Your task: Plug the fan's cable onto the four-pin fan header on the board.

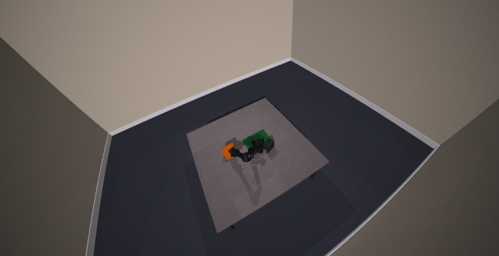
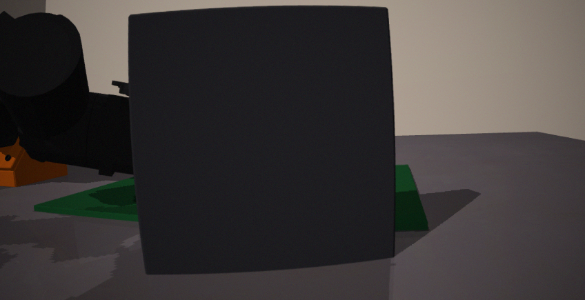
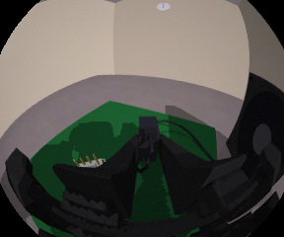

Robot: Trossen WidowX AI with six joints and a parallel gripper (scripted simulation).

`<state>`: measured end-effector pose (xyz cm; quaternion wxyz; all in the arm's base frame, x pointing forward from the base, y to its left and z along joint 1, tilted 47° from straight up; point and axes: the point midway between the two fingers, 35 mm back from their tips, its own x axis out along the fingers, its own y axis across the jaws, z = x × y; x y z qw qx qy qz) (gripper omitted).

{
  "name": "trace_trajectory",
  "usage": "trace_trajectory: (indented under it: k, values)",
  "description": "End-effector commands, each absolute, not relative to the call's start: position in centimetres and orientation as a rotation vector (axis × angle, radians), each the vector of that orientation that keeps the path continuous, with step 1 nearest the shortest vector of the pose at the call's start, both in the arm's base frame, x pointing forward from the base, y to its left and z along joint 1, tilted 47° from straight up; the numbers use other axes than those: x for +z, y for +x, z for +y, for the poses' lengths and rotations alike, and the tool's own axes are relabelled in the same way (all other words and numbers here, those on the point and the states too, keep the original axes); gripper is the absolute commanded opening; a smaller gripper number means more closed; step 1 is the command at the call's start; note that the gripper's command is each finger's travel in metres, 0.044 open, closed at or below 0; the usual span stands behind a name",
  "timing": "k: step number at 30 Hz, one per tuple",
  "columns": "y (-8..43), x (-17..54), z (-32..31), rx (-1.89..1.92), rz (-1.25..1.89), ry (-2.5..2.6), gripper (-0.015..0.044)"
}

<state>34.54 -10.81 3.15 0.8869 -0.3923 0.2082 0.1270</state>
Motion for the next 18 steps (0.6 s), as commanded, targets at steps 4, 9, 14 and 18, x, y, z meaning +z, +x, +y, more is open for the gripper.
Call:
trace_trajectory:
  k: [4, 9, 14, 18]
  values:
    - [34.54, 3.15, -10.81, 0.264, 0.433, -0.815, 0.0131]
    - [34.54, 3.15, -10.81, 0.264, 0.433, -0.815, 0.0140]
    - [34.54, 3.15, -10.81, 0.264, 0.433, -0.815, 0.0140]
    - [34.54, 3.15, -10.81, 0.264, 0.433, -0.815, 0.0140]
